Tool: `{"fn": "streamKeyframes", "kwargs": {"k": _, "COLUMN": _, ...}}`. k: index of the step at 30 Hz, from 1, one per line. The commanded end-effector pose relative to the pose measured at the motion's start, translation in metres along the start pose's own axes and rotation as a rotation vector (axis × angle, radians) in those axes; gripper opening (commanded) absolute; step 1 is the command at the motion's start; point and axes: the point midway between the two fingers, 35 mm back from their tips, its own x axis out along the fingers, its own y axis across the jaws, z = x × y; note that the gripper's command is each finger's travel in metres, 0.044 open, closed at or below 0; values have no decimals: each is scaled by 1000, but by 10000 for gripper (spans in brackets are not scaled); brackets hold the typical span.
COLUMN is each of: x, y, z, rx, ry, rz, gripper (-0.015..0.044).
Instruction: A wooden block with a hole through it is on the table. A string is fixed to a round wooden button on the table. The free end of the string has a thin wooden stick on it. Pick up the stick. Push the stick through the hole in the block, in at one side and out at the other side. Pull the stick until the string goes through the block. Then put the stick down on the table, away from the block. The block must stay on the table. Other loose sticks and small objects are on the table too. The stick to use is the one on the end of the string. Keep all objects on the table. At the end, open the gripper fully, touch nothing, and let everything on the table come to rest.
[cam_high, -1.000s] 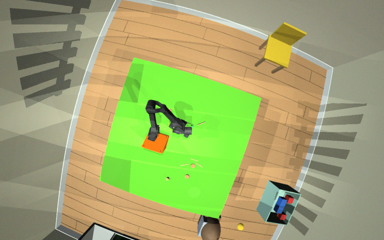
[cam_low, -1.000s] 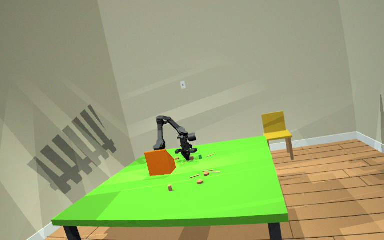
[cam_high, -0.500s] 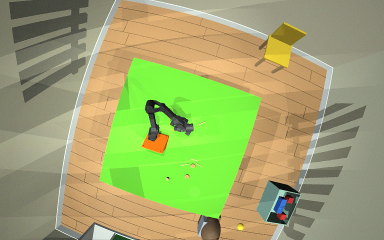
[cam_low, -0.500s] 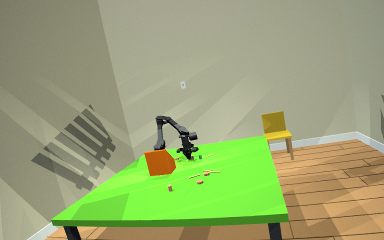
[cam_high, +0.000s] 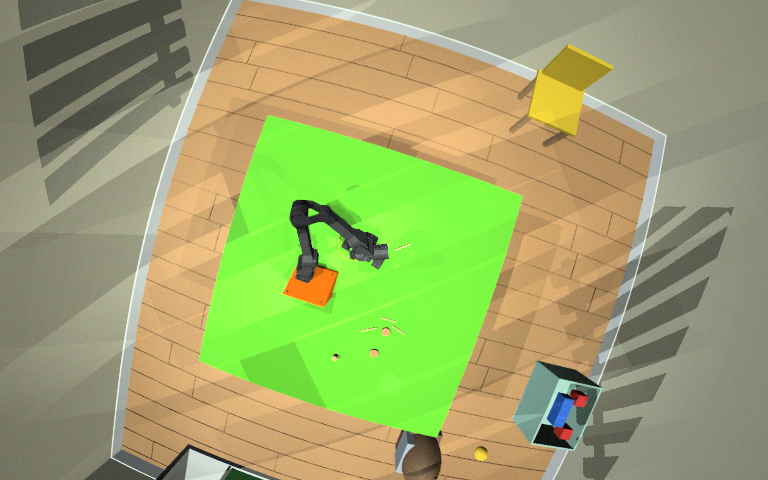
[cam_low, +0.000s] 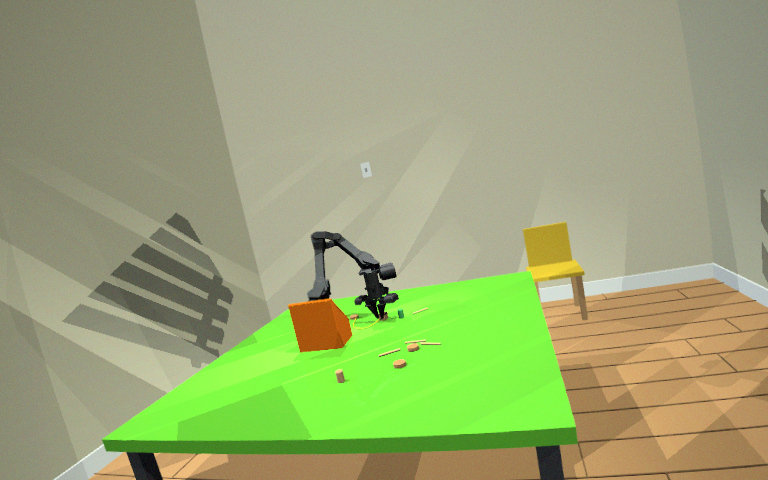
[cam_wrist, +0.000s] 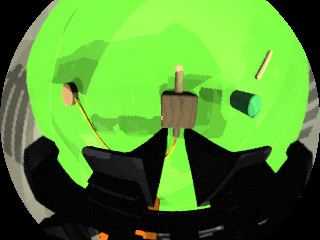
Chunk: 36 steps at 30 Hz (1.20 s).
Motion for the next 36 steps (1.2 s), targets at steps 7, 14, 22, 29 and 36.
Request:
{"fn": "streamKeyframes", "kwargs": {"k": 7, "x": -60, "y": -3, "z": -1, "rx": -1, "ry": 9, "rz": -1, "gripper": 124}}
{"fn": "streamKeyframes", "kwargs": {"k": 14, "x": -80, "y": 0, "z": 0, "rx": 0, "ry": 4, "rz": -1, "gripper": 124}}
{"fn": "streamKeyframes", "kwargs": {"k": 22, "x": -75, "y": -2, "z": 1, "rx": 145, "ry": 9, "rz": -5, "gripper": 124}}
{"fn": "streamKeyframes", "kwargs": {"k": 29, "x": -74, "y": -3, "z": 12, "rx": 791, "ry": 8, "rz": -8, "gripper": 124}}
{"fn": "streamKeyframes", "kwargs": {"k": 36, "x": -74, "y": -3, "z": 23, "rx": 1408, "ry": 5, "rz": -11, "gripper": 124}}
